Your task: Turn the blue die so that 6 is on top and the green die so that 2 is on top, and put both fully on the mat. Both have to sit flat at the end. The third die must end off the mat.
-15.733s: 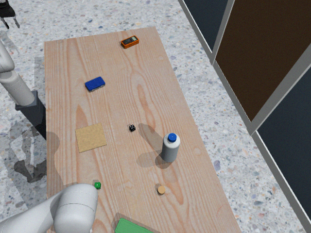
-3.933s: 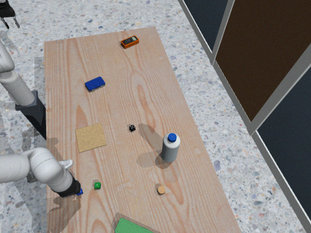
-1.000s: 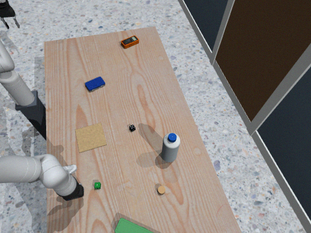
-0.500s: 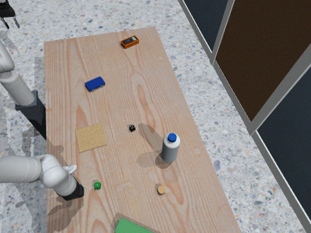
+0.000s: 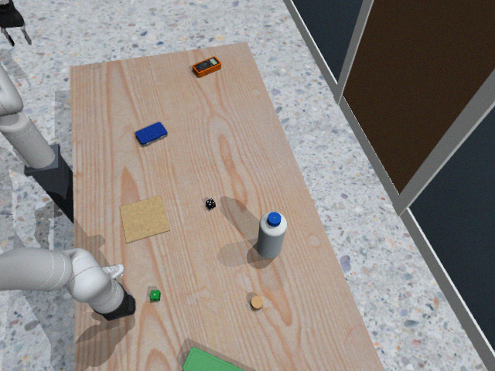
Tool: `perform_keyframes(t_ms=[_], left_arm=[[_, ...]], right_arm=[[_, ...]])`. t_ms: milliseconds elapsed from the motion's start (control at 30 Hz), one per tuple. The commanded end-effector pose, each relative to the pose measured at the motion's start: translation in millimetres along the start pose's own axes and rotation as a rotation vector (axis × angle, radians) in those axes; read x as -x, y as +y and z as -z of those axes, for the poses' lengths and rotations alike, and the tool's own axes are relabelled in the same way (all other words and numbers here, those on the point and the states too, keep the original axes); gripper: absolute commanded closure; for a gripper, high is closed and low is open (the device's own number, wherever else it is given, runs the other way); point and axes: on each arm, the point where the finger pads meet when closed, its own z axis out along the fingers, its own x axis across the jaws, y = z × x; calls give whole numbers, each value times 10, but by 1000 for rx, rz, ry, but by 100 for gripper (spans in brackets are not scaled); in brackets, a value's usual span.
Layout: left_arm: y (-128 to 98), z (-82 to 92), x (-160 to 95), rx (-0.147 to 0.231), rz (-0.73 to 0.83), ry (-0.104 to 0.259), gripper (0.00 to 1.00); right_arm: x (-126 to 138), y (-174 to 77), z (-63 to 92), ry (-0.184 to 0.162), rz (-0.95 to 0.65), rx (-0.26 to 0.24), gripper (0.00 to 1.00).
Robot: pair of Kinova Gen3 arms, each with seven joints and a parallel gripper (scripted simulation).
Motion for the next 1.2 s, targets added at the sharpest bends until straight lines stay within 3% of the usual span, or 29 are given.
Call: perform_keyframes(t_ms=[0, 933, 967, 1167], left_arm=[[-11, 5, 23, -6, -2, -7, 0], [-11, 5, 23, -6, -2, -7, 0], [-11, 5, 23, -6, -2, -7, 0], [-11, 5, 23, -6, -2, -7, 0]], right_arm=[[22, 25, -88, -7, -1, 3, 21], [22, 26, -139, -7, -1, 3, 21], [22, 26, -139, -7, -1, 3, 51], [22, 26, -139, -7, -1, 3, 51]])
